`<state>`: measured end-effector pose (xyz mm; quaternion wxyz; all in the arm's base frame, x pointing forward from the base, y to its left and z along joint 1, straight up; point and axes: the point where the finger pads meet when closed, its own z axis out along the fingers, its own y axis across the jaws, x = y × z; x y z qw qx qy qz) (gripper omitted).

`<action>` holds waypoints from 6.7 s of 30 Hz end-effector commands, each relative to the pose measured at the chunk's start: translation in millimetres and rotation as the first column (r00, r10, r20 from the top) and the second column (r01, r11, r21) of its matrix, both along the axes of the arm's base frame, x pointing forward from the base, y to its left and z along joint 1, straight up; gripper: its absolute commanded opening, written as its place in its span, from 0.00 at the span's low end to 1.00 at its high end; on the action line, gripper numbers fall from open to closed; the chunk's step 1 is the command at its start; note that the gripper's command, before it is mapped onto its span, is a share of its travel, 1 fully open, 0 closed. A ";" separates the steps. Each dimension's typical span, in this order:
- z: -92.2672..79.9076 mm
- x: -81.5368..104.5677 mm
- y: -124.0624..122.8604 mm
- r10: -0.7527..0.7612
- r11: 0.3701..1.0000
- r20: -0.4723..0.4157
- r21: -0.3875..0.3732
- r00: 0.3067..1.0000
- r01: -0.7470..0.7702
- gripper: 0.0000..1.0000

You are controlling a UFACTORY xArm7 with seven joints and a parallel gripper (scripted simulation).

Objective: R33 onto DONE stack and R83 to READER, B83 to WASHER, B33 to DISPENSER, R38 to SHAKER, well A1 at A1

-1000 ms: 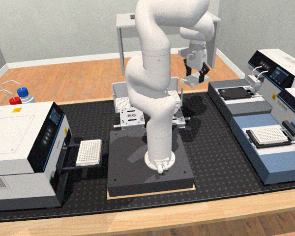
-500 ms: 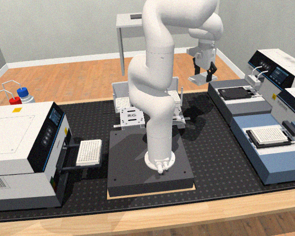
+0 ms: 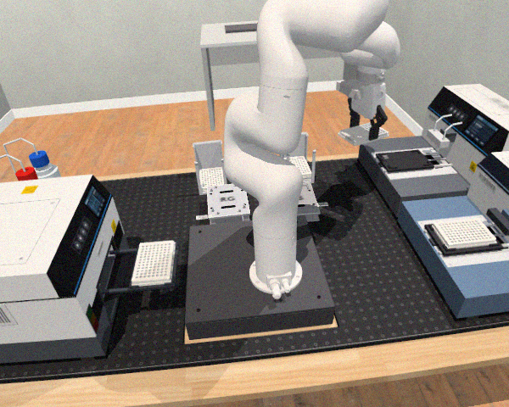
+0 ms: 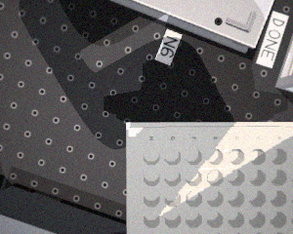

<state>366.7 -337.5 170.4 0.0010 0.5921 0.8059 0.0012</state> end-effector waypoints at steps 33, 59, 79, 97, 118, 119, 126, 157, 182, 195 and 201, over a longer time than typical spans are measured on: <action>2.0 4.2 -100.6 -0.203 0.979 0.003 -0.002 0.979 0.203 0.00; 2.2 5.8 -156.1 -0.323 0.946 0.003 -0.002 0.946 0.323 0.00; -1.8 5.9 -156.2 -0.323 0.946 0.003 -0.002 0.946 0.323 0.00; -23.1 6.0 -156.2 -0.323 0.946 0.003 -0.002 0.946 0.323 0.00; -48.5 6.1 -156.2 -0.323 0.946 0.003 -0.002 0.946 0.323 0.00; -49.8 6.1 -156.2 -0.323 0.946 0.003 -0.002 0.946 0.323 0.00; -57.8 6.1 -156.3 -0.323 0.946 0.003 -0.002 0.946 0.323 0.00; -72.1 6.2 -156.3 -0.323 0.946 0.003 -0.002 0.946 0.323 0.00; -90.5 6.3 -156.3 -0.323 0.946 0.003 -0.002 0.946 0.323 0.00; -90.2 6.2 -156.3 -0.323 0.946 0.003 -0.002 0.946 0.323 0.00; -90.0 6.2 -156.3 -0.323 0.946 0.003 -0.002 0.946 0.323 0.00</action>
